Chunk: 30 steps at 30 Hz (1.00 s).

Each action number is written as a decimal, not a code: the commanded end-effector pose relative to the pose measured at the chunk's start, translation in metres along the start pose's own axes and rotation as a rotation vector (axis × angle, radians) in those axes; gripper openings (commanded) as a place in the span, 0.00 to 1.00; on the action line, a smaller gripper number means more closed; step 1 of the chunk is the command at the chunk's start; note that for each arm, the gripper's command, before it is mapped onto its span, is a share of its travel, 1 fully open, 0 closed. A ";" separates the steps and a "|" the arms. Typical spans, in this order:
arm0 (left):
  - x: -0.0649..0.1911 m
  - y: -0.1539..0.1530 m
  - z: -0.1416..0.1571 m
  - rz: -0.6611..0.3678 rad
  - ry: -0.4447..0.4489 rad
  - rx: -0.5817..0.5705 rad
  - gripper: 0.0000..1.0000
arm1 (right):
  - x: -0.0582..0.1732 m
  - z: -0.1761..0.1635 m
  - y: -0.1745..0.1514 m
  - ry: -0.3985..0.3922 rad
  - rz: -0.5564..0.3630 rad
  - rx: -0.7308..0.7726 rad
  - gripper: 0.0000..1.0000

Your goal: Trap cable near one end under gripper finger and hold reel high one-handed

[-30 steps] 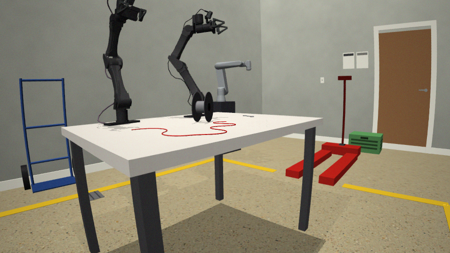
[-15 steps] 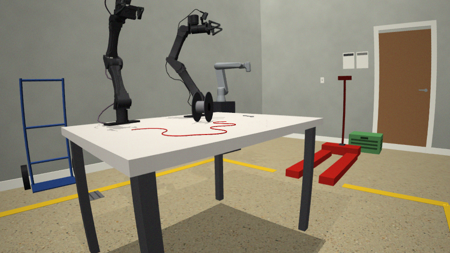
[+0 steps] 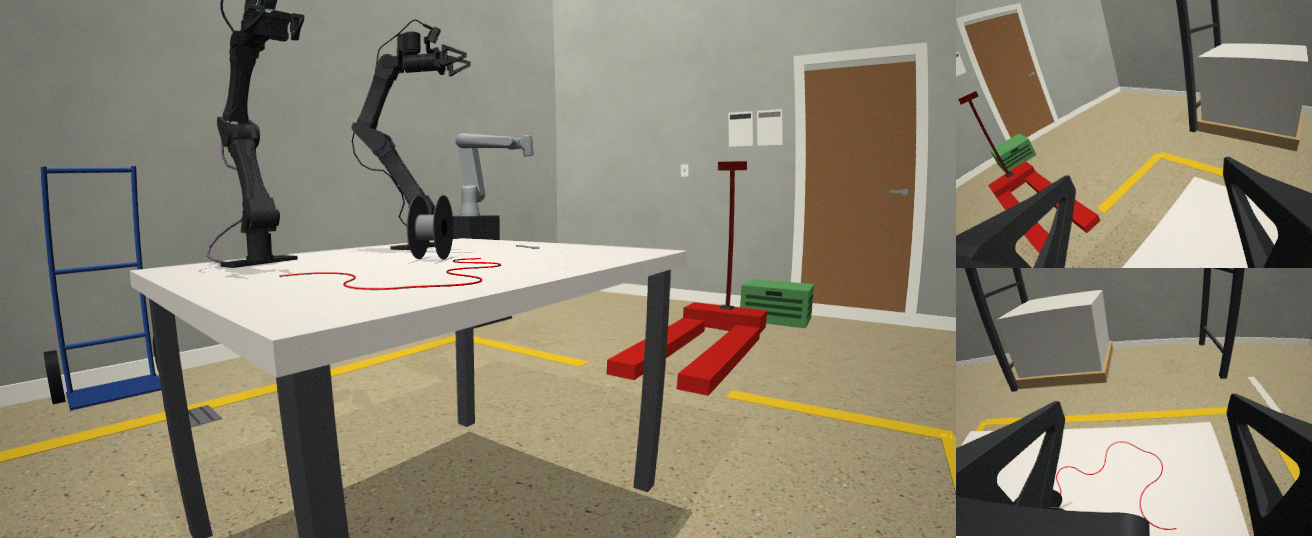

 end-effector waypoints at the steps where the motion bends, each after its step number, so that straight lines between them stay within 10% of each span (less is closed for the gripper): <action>1: 0.011 0.000 0.002 -0.005 0.010 -0.008 1.00 | 0.019 0.000 0.011 0.003 -0.055 -0.005 1.00; 12: 0.013 -0.001 0.017 0.007 0.137 -0.009 1.00 | 0.019 0.003 0.011 0.025 -0.053 -0.005 1.00; 30: 0.033 -0.005 0.068 0.048 0.606 -0.015 1.00 | 0.020 0.014 0.010 0.125 -0.044 -0.006 1.00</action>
Point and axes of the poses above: on each arm, the point where the finger pads meet when closed, its own x axis back along the fingers, its own z axis across the jaws, y = z × x, the point moved 3 cm from there along x, back along the fingers, and after that the axes turned 5 degrees about -x, right-handed, at the moved point
